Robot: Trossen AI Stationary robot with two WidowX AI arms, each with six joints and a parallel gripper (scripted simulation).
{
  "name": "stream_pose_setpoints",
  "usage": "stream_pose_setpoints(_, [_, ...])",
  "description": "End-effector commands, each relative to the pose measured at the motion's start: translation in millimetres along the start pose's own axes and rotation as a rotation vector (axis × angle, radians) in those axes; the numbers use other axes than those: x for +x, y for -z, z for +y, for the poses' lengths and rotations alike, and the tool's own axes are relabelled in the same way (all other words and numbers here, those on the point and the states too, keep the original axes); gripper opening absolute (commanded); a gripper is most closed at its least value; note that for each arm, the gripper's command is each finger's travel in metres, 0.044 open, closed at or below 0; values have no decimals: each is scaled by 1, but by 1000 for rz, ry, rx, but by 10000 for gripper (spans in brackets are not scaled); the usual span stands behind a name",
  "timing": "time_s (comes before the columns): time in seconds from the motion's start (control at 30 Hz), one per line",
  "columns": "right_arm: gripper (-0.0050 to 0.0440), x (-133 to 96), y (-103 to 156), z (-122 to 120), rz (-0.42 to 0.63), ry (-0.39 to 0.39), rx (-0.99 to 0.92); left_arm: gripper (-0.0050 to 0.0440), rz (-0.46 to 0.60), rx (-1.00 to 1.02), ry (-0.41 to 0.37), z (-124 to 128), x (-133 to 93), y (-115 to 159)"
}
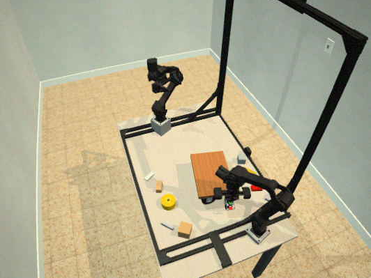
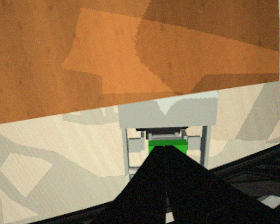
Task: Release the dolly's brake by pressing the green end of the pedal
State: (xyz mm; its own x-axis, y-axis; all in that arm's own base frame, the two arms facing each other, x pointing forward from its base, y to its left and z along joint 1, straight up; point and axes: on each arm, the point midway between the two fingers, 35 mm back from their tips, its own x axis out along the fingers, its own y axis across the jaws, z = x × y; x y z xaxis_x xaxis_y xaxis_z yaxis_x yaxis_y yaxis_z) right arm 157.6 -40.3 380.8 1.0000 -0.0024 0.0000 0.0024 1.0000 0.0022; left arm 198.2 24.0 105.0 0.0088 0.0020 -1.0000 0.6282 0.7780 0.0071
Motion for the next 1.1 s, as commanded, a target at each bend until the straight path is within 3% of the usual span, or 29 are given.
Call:
stream_pose_setpoints(0.0, [440,0,0,0,0,-2,-2,0,6,1,7,-2,5,1])
stream_pose_setpoints(0.33, [440,0,0,0,0,-2,-2,0,6,1,7,-1,6,0])
stream_pose_setpoints(0.5, [440,0,0,0,0,-2,-2,0,6,1,7,0,-44,-1])
stream_pose_setpoints(0.57, [440,0,0,0,0,-2,-2,0,6,1,7,0,-44,-1])
stream_pose_setpoints(0.6, [440,0,0,0,0,-2,-2,0,11,2,14,-1,-27,0])
stream_pose_setpoints(1.07, [440,0,0,0,0,-2,-2,0,11,2,14,-1,-27,0])
